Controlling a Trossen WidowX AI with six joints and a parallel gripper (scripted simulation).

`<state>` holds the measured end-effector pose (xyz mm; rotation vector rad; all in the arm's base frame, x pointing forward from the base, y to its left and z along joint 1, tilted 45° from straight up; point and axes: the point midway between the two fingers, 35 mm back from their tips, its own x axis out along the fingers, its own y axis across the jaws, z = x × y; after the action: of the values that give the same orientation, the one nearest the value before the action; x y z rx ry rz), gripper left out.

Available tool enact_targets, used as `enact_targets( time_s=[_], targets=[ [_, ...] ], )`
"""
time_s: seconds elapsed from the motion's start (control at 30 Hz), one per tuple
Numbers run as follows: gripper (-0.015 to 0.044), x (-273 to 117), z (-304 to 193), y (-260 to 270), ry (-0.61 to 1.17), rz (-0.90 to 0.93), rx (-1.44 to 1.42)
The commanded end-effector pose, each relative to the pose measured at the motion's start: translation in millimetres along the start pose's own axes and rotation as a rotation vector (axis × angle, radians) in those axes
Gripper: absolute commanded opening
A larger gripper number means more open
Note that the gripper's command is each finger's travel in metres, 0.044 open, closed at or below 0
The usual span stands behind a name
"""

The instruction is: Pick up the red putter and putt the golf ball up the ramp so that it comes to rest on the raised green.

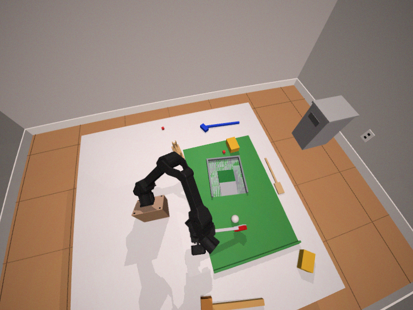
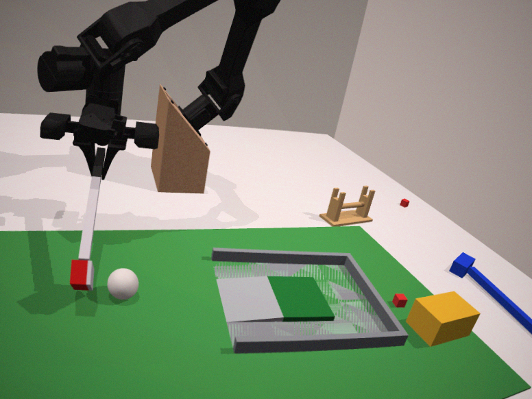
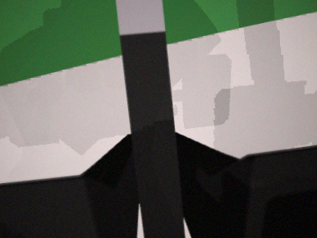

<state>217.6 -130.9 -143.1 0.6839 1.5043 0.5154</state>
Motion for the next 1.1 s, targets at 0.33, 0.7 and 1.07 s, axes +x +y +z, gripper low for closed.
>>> enact_targets(
  time_s=[0.33,0.7,1.07],
  targets=[
    [0.0000,5.9,-0.2,0.3,0.001,0.001,0.000],
    [0.0000,8.8,0.5,-26.1,-0.006,0.002,0.003],
    [0.0000,7.5,3.6,-6.7,-0.006,0.002,0.010]
  ],
)
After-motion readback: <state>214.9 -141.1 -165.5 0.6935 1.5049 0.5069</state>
